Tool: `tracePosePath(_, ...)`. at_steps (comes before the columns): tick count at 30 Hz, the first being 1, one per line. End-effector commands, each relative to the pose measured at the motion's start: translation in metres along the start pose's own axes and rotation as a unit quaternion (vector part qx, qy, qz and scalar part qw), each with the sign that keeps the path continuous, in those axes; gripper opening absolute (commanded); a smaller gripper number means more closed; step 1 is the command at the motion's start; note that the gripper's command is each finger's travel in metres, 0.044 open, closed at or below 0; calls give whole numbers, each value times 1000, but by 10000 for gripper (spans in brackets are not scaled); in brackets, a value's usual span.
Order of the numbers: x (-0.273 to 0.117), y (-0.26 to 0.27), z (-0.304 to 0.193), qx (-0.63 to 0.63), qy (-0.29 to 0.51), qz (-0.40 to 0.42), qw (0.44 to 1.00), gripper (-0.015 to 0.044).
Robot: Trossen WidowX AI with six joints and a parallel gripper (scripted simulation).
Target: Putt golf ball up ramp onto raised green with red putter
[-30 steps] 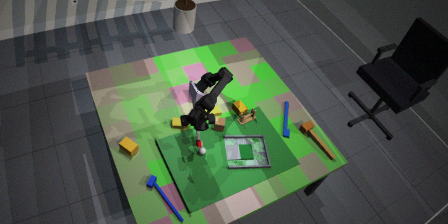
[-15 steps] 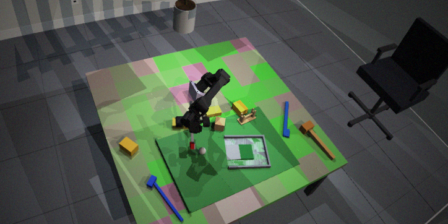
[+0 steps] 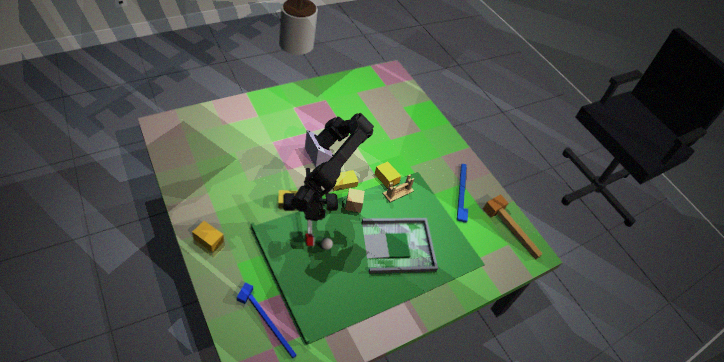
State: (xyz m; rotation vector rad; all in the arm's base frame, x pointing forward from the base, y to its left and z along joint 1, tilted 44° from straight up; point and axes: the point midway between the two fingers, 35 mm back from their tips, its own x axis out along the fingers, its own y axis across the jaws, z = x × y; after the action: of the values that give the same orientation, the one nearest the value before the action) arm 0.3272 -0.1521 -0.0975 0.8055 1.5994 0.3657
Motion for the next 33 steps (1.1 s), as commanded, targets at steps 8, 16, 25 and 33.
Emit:
tracePosePath(8,20,1,-1,2,1,3,1000,0)
tracePosePath(16,22,1,-1,0,1,1,1000,0)
tracePosePath(25,22,-2,-1,0,1,1,1000,0)
tracePosePath(33,25,-29,-1,2,0,2,1000,0)
